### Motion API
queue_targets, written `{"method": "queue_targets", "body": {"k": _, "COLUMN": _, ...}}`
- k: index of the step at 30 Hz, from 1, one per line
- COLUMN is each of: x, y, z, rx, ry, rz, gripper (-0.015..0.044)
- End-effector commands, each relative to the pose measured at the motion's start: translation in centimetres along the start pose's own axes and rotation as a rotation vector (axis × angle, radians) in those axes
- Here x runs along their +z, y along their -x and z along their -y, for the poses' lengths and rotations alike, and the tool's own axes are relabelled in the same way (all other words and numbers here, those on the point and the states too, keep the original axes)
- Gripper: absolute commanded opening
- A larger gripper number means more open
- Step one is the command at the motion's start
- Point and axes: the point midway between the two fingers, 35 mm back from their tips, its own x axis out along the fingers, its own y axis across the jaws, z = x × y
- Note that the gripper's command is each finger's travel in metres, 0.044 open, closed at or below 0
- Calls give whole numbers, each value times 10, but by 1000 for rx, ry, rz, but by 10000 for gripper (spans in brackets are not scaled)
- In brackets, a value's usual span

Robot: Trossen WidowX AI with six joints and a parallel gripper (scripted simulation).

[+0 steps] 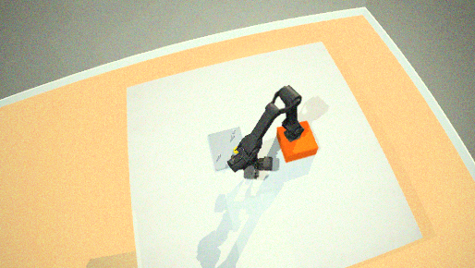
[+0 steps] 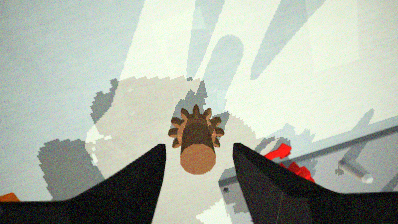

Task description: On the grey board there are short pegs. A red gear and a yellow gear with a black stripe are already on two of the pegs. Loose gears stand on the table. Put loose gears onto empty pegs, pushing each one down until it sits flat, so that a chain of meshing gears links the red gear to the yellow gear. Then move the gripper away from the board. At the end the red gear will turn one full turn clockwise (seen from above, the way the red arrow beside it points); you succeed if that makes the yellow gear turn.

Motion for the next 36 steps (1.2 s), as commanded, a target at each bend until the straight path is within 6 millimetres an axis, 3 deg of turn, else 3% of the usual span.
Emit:
{"method": "queue_targets", "body": {"k": 1, "x": 0, "y": -2, "z": -1, "rx": 6, "ry": 1, "rz": 0, "gripper": 125}}
{"method": "queue_targets", "body": {"k": 10, "x": 0, "y": -2, "z": -1, "rx": 6, "ry": 1, "rz": 0, "gripper": 45}}
{"method": "queue_targets", "body": {"k": 12, "x": 0, "y": -1, "z": -1, "rx": 6, "ry": 1, "rz": 0, "gripper": 0}}
{"method": "queue_targets", "body": {"k": 36, "x": 5, "y": 61, "z": 9, "rx": 5, "ry": 1, "rz": 0, "gripper": 0}}
